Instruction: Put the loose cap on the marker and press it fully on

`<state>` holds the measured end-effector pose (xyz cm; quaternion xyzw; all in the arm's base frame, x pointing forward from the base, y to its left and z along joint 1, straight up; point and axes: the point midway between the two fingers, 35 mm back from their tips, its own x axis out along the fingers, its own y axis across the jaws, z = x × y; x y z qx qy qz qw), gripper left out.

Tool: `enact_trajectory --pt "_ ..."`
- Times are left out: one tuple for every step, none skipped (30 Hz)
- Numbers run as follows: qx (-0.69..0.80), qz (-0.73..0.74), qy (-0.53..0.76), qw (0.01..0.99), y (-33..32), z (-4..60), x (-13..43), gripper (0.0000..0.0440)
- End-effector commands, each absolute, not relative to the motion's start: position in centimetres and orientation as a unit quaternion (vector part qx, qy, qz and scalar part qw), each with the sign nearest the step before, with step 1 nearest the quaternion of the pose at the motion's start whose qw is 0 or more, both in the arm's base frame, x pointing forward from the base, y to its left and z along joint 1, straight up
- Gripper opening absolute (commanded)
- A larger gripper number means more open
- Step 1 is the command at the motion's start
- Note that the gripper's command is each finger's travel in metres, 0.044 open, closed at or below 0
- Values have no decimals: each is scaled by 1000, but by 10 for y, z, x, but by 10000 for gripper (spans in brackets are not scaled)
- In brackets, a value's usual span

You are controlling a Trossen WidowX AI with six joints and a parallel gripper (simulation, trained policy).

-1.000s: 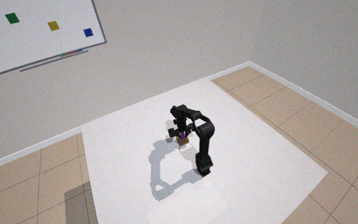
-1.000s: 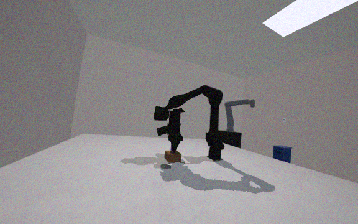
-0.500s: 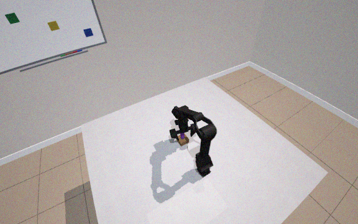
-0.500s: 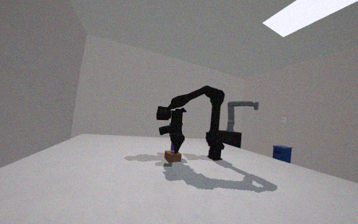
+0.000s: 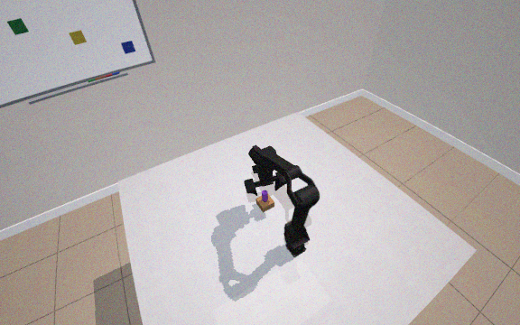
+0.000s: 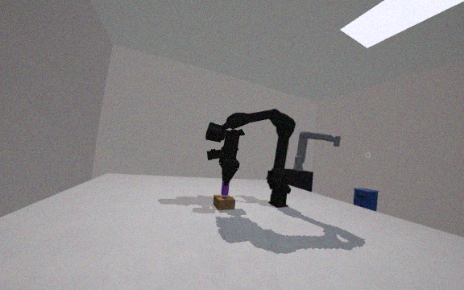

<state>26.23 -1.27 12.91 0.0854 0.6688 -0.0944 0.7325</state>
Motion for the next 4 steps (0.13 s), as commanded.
enact_trajectory --pt "87 -91 661 739 -12 141 261 440" --pt "86 -90 661 740 -12 143 261 440" --pt "86 -89 660 741 -12 145 260 440" --pt "85 -87 659 742 -12 147 259 440"
